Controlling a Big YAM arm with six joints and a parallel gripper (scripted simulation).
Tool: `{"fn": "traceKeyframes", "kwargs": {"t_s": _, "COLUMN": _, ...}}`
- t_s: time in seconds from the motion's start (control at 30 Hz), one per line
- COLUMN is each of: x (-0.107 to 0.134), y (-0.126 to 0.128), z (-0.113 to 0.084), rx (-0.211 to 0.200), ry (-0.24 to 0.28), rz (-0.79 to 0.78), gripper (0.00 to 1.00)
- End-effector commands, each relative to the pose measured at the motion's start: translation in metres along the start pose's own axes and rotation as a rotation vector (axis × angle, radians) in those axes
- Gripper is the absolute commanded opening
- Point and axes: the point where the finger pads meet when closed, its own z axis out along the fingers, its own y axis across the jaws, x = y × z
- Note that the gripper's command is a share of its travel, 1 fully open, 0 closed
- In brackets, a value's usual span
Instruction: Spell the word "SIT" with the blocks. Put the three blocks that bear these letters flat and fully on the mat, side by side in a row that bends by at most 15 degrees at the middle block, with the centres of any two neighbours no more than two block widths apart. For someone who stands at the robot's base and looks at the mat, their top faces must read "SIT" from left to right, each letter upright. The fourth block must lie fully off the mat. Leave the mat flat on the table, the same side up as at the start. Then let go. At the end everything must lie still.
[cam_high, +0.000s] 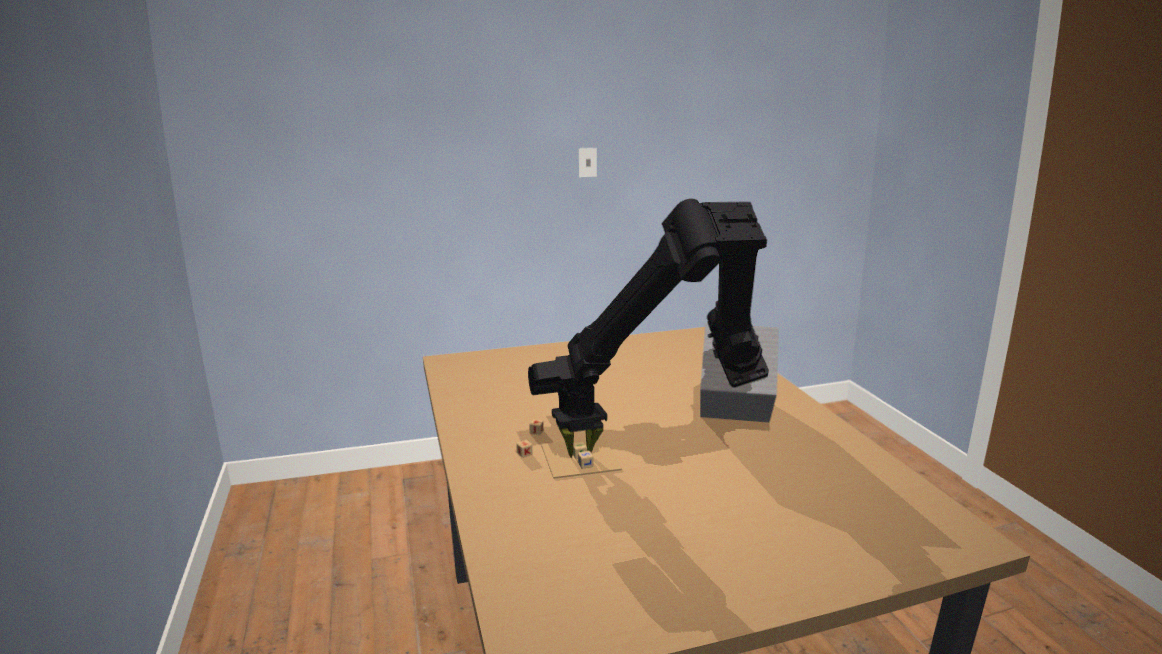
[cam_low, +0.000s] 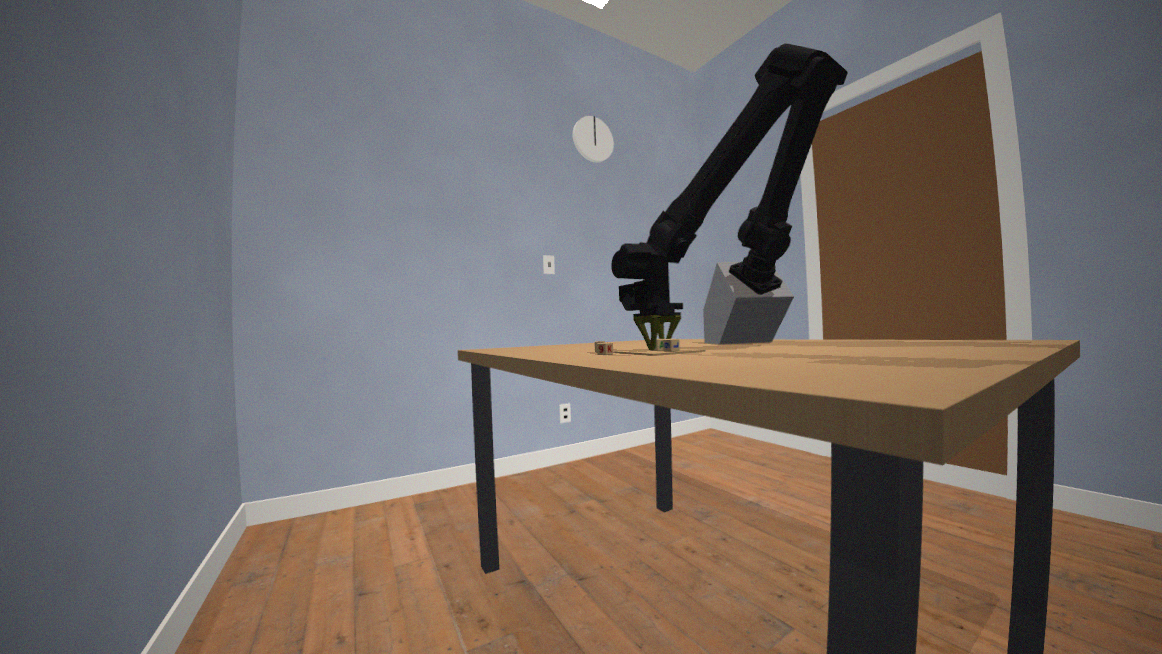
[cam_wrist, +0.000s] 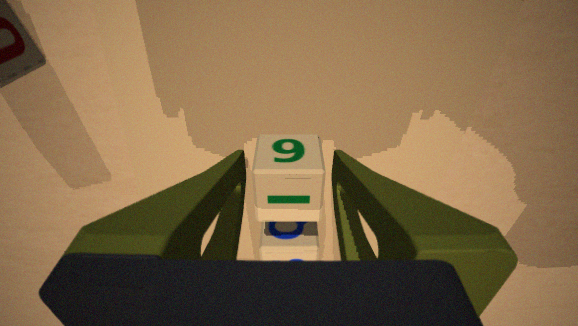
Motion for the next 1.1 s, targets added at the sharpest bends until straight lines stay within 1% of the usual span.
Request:
{"fn": "traceKeyframes", "kwargs": {"t_s": 0.0, "x": 0.0, "y": 0.006, "z": 0.0, "rx": -0.01, "ry": -0.004, "rz": -0.003, "gripper": 0.39}}
{"fn": "traceKeyframes", "kwargs": {"t_s": 0.2, "x": 0.0, "y": 0.006, "z": 0.0, "rx": -0.01, "ry": -0.004, "rz": -0.003, "gripper": 0.39}}
{"fn": "traceKeyframes", "kwargs": {"t_s": 0.23, "x": 0.0, "y": 0.006, "z": 0.0, "rx": -0.01, "ry": -0.004, "rz": -0.003, "gripper": 0.44}}
{"fn": "traceKeyframes", "kwargs": {"t_s": 0.77, "x": 0.0, "y": 0.006, "z": 0.0, "rx": -0.01, "ry": -0.004, "rz": -0.003, "gripper": 0.44}}
{"fn": "traceKeyframes", "kwargs": {"t_s": 0.9, "x": -0.001, "y": 0.007, "z": -0.005, "rx": -0.013, "ry": -0.007, "rz": -0.002, "gripper": 0.44}}
{"fn": "traceKeyframes", "kwargs": {"t_s": 1.0, "x": -0.003, "y": 0.011, "z": -0.013, "rx": -0.029, "ry": -0.011, "rz": -0.008, "gripper": 0.44}}
{"fn": "traceKeyframes", "kwargs": {"t_s": 1.07, "x": -0.003, "y": 0.011, "z": -0.014, "rx": -0.03, "ry": -0.01, "rz": -0.008, "gripper": 0.44}}
